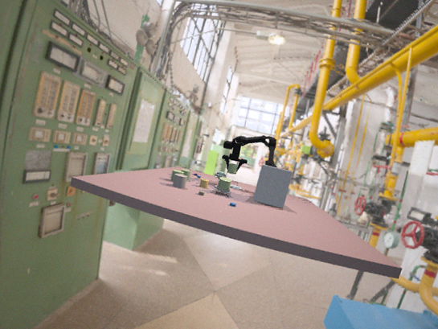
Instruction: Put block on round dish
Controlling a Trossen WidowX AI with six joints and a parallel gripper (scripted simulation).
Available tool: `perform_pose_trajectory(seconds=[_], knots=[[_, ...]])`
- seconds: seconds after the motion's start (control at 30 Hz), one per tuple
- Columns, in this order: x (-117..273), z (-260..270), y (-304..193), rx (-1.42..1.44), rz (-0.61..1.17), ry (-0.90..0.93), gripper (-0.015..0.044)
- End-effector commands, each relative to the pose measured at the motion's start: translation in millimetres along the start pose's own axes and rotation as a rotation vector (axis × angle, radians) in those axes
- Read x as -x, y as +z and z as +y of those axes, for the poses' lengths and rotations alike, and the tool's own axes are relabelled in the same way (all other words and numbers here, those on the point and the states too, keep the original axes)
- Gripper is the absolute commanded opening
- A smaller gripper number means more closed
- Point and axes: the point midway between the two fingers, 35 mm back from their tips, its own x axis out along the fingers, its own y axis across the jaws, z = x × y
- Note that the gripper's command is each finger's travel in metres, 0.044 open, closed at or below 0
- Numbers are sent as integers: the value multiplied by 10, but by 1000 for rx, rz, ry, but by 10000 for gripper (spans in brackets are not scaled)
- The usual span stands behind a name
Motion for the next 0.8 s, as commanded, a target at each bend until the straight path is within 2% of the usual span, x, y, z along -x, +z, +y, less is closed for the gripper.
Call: perform_pose_trajectory(seconds=[0.0, 0.77], knots=[[-44, -156, 70, 2, 8, 12, 0], [-322, -1131, 313, 1, -28, 24, 0]])
